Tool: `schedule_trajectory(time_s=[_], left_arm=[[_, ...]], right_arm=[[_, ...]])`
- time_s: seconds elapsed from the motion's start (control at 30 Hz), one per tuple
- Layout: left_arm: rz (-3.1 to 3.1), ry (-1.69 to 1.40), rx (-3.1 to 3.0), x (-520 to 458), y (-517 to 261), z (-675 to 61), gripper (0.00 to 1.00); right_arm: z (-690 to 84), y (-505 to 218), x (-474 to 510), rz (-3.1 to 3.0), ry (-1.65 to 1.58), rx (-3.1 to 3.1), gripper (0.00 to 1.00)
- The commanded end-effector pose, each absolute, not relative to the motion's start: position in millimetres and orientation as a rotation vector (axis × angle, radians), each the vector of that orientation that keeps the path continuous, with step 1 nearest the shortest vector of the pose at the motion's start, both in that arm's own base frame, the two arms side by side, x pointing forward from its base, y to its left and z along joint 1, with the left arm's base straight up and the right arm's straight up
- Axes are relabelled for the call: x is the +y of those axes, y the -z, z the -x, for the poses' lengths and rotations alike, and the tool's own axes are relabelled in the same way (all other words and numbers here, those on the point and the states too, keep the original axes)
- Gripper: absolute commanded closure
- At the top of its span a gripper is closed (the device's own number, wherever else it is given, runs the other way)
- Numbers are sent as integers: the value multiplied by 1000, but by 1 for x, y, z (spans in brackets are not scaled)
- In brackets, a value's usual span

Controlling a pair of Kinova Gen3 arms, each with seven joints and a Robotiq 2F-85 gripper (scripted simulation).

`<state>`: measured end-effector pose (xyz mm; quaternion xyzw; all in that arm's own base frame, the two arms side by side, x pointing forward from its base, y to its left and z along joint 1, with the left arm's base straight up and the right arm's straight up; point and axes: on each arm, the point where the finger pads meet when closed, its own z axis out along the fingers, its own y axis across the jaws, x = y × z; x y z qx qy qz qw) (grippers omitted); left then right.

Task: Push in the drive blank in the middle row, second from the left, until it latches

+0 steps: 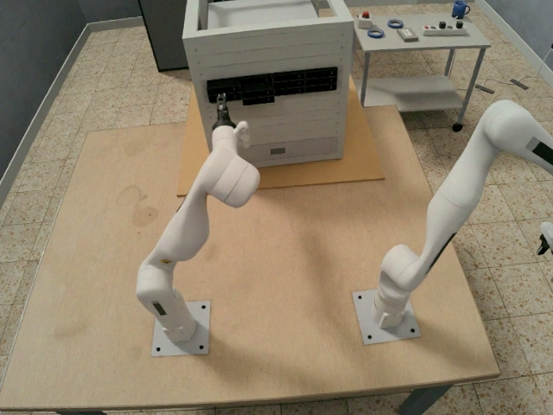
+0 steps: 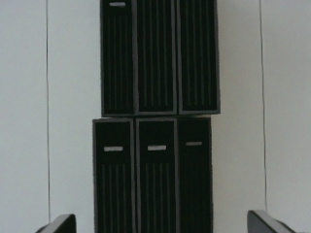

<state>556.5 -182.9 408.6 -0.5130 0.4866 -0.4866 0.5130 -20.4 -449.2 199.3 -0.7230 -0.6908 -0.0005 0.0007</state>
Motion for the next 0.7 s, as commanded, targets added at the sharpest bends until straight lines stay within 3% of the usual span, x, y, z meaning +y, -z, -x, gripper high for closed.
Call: schedule_trajectory(time_s=[0.0,0.1,0.13,0.67], left_arm=[[1233,1172,1169,-183,-409,-557,2],[1233,1172,1169,-183,-409,-557,2],[1233,1172,1169,-183,-409,-557,903],[1233,1172,1169,-183,-409,-557,903]], right_arm=[[21,-200,-450,2272,0,-2170,2],[21,-200,-450,2272,0,-2170,2],[21,-200,-450,2272,0,-2170,2],[21,-200,-450,2272,0,-2170,2]])
